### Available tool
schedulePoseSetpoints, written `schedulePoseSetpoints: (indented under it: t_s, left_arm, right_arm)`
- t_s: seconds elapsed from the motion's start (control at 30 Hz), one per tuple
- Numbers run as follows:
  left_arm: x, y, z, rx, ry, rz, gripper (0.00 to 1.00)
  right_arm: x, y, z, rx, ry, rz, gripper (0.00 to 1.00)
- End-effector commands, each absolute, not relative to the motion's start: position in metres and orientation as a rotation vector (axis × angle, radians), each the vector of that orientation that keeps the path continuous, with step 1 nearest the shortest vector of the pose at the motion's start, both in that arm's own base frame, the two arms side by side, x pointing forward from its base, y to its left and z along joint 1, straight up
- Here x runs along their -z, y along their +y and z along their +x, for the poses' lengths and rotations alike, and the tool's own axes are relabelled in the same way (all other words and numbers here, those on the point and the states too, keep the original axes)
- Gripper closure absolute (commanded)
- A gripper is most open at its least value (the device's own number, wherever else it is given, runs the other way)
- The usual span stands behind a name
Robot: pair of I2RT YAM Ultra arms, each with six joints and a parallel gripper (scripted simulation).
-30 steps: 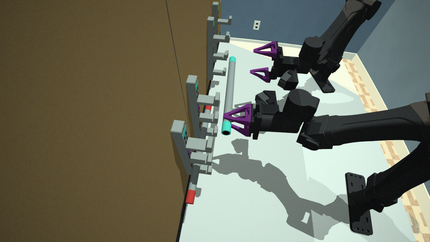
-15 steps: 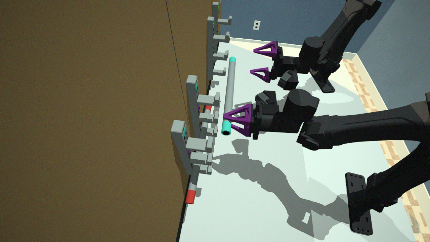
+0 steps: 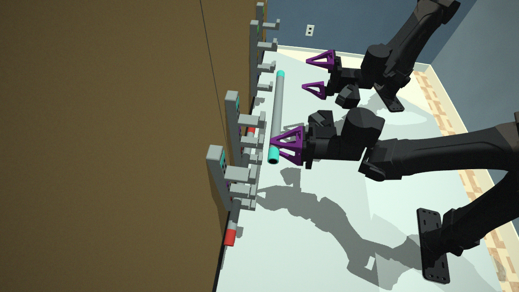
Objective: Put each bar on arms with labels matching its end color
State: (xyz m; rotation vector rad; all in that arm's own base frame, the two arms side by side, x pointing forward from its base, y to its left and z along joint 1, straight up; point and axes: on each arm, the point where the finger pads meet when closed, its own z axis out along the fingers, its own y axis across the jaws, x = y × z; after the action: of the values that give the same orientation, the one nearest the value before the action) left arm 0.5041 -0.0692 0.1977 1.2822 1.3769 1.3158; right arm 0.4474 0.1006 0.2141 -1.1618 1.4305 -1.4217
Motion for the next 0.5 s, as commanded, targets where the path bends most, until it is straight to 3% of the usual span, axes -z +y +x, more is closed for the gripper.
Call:
schedulePoseSetpoints:
  t_s: [0.0, 0.47]
  left_arm:
    - [-0.2489, -0.0716, 0.5014, -1.318, 1.315, 1.133, 1.00]
    - [-0.2530, -0.0714, 0.5015, -1.318, 1.315, 1.133, 1.00]
  right_arm:
    - [-0.2381, 0.1025, 0.4430, 1.406, 1.403, -1.073, 0.00]
    - [-0.2381, 0.0977, 0.4430, 1.406, 1.403, -1.073, 0.00]
